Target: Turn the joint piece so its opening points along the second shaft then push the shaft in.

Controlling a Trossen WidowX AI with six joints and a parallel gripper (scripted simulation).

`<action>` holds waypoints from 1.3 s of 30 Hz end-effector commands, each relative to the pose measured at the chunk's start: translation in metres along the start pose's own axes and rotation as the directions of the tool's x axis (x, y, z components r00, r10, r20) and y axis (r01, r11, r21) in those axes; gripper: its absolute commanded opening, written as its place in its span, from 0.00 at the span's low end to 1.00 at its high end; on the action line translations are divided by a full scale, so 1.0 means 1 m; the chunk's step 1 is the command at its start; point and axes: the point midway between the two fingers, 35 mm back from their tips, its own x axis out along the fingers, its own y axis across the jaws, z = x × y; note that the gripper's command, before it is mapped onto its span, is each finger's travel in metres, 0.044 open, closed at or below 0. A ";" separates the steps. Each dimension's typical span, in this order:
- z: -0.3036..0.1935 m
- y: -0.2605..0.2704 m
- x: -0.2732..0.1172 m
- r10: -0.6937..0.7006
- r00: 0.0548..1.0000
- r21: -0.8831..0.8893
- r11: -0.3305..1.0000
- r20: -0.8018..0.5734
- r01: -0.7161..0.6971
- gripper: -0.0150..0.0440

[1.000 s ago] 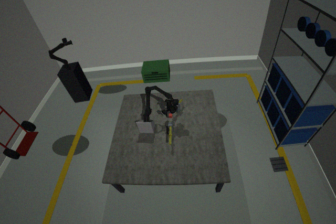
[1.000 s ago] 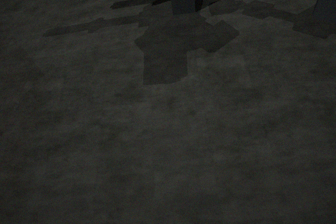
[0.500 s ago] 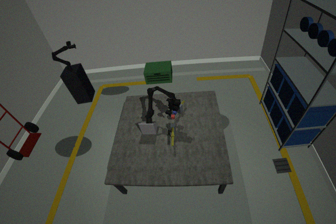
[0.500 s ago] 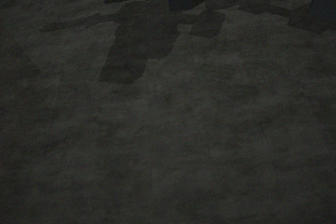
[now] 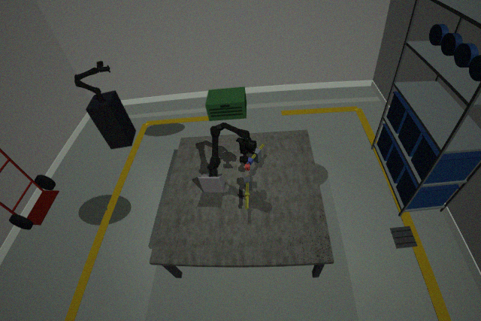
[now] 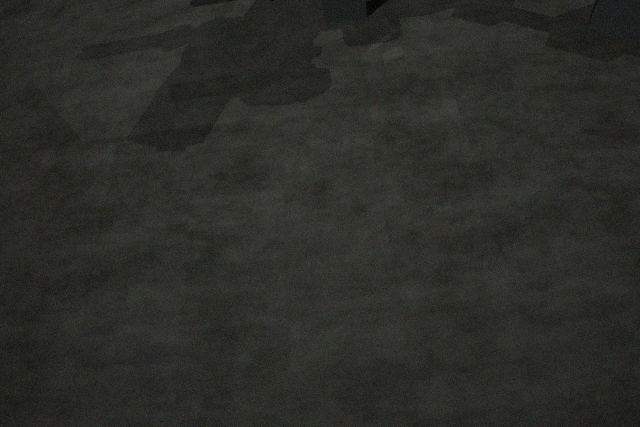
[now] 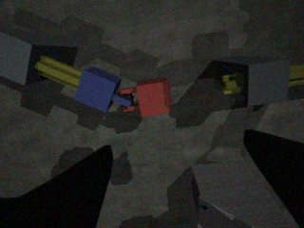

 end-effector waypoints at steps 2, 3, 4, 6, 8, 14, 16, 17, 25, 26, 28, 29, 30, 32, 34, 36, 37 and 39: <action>0.001 0.001 -0.003 0.007 1.000 -0.030 1.000 0.002 -0.007 1.00; 0.001 0.001 -0.003 0.006 1.000 -0.026 1.000 0.002 -0.006 1.00; 0.000 0.001 -0.005 0.003 1.000 -0.016 1.000 0.000 -0.003 1.00; 0.000 -0.001 -0.005 0.002 1.000 -0.006 1.000 -0.001 -0.002 0.96; 0.004 -0.009 -0.004 -0.001 1.000 0.040 0.999 0.000 0.001 0.87; 0.019 -0.046 0.003 -0.009 1.000 0.245 0.969 0.002 0.008 0.60; 0.024 -0.059 0.006 -0.011 1.000 0.312 0.950 0.003 0.010 0.51; 0.025 -0.065 0.007 -0.012 1.000 0.344 0.939 0.003 0.010 0.47; 0.035 -0.118 0.020 -0.018 1.000 0.587 0.809 0.004 0.012 0.25; 0.035 -0.125 0.022 -0.019 1.000 0.615 0.788 0.005 0.012 0.25; 0.036 -0.138 0.026 -0.020 1.000 0.668 0.744 0.005 0.011 0.25; 0.036 -0.144 0.028 -0.020 1.000 0.693 0.721 0.005 0.011 0.25; 0.036 -0.151 0.030 -0.020 1.000 0.717 0.697 0.005 0.011 0.25; 0.036 -0.164 0.034 -0.020 1.000 0.764 0.646 0.005 0.009 0.25; 0.035 -0.178 0.038 -0.020 1.000 0.806 0.592 0.005 0.008 0.25; 0.033 -0.191 0.043 -0.020 1.000 0.845 0.535 0.005 0.007 0.25; 0.032 -0.197 0.046 -0.020 1.000 0.863 0.506 0.005 0.006 0.25; 0.030 -0.210 0.051 -0.019 1.000 0.895 0.445 0.005 0.004 0.25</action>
